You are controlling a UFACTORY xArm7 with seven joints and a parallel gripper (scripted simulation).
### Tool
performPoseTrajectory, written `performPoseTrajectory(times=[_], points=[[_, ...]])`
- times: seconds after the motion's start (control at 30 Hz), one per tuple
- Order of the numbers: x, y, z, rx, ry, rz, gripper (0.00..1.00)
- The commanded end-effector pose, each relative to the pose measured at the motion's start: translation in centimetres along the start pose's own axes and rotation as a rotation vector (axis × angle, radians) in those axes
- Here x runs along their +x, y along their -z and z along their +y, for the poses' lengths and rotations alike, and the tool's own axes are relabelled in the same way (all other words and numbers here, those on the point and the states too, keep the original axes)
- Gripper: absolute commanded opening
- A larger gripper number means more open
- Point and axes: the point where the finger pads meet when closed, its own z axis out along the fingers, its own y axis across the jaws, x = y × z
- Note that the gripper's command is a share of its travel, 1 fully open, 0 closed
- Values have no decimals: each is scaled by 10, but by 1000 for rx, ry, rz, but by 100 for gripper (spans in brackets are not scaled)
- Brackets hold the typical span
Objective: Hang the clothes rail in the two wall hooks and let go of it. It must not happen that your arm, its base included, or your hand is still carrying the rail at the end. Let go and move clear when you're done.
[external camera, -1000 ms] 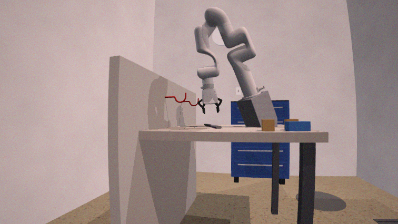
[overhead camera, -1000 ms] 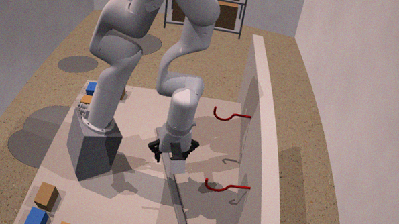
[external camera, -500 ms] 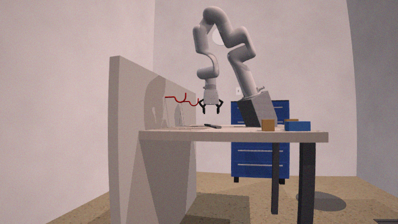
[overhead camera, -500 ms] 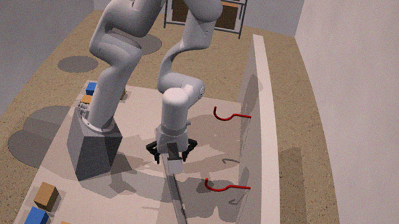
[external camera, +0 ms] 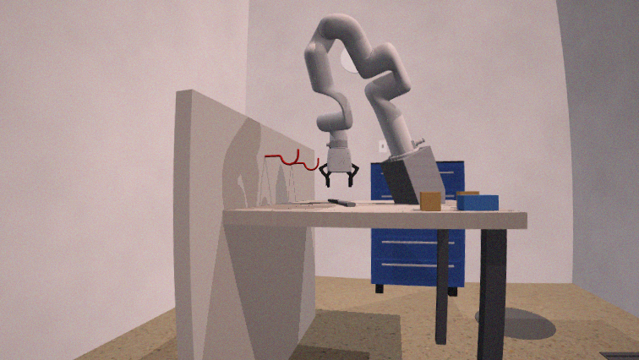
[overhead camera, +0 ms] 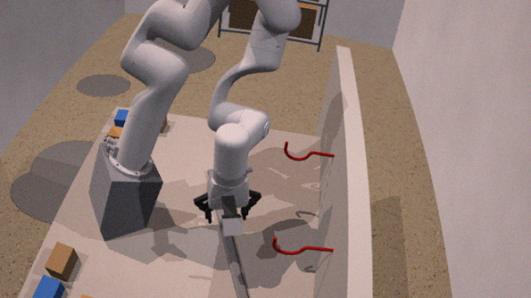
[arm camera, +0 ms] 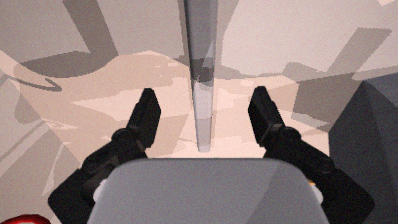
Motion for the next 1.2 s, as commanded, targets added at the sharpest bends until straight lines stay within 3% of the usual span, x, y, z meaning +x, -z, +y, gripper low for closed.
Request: performPoseTrajectory(times=[0.0,1.17], points=[[3,-8,-1,9,0,-4,100],[3,-20,-1,9,0,-4,100]])
